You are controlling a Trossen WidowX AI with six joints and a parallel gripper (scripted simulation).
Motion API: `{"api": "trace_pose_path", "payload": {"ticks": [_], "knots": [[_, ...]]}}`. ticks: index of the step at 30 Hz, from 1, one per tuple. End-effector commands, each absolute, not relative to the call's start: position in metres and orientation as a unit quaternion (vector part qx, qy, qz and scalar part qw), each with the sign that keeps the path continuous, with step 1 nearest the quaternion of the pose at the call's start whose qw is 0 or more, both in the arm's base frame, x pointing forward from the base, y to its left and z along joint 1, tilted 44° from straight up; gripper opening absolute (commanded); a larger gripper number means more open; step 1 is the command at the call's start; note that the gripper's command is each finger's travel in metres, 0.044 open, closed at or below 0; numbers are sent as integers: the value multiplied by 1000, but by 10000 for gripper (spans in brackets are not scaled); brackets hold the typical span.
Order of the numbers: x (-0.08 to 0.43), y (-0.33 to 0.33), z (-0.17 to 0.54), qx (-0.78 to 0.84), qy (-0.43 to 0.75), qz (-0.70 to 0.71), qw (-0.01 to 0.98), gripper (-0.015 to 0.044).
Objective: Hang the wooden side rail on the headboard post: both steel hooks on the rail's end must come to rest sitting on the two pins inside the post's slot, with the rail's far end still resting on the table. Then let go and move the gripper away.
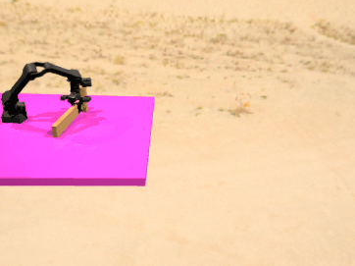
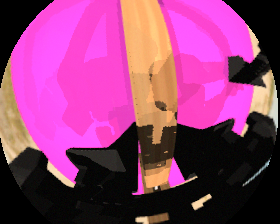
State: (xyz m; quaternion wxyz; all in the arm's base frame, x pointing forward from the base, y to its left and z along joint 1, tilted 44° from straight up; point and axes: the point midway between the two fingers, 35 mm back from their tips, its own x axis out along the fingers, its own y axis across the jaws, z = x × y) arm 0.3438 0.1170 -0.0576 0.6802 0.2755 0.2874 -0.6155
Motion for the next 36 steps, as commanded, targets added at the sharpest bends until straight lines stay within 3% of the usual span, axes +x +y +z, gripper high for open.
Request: {"api": "trace_pose_path", "payload": {"ticks": [1, 36], "knots": [[345, 124, -56, 280, 288, -610, 683, 0], [344, 125, -60, 280, 288, -610, 683, 0]]}}
